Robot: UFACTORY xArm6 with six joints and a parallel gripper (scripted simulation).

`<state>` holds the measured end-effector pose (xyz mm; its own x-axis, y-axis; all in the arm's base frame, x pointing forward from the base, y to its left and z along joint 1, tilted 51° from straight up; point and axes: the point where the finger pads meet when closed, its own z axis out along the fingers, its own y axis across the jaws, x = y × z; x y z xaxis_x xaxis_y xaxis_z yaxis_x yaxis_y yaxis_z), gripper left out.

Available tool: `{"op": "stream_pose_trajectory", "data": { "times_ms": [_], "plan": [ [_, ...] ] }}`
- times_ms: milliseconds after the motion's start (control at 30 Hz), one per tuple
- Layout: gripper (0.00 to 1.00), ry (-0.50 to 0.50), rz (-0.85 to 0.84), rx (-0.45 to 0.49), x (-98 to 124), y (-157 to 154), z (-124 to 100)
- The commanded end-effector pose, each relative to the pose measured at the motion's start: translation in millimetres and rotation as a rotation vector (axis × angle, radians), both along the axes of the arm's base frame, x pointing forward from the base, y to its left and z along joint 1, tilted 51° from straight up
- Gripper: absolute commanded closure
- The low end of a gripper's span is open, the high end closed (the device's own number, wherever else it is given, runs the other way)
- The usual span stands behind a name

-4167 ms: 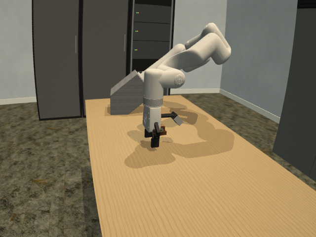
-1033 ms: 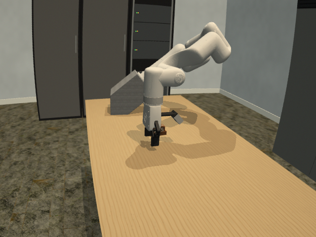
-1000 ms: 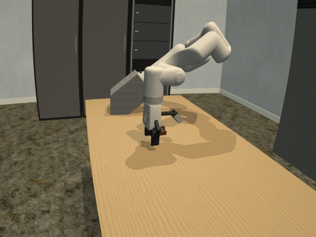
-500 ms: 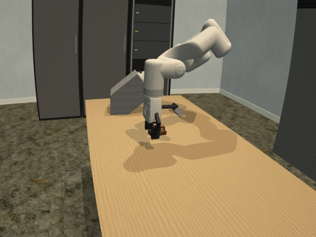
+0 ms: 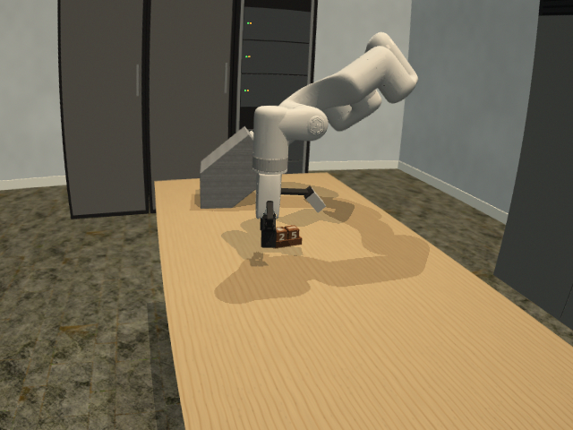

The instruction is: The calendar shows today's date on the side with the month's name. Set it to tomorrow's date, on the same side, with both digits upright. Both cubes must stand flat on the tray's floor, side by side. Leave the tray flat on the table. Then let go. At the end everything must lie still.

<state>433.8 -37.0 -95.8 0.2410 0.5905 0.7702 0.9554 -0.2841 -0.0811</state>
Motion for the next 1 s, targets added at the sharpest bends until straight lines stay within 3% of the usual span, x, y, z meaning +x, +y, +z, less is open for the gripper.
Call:
{"op": "stream_pose_trajectory", "data": {
  "times_ms": [0,100,200,400,567,667,867,967],
  "plan": [
    [0.0,0.06,-0.055,0.012,-1,-2,0],
    [0.0,0.155,-0.134,0.034,-3,-2,-1],
    [0.0,0.155,-0.135,0.034,-25,-4,-9],
    [0.0,0.177,-0.153,0.039,-26,-4,-10],
    [0.0,0.324,-0.276,0.073,-30,-5,-11],
    [0.0,0.324,-0.277,0.073,-51,-7,-19],
    [0.0,0.347,-0.295,0.078,-52,-7,-20],
    [0.0,0.431,-0.366,0.097,-55,-7,-21]
  ]
}}
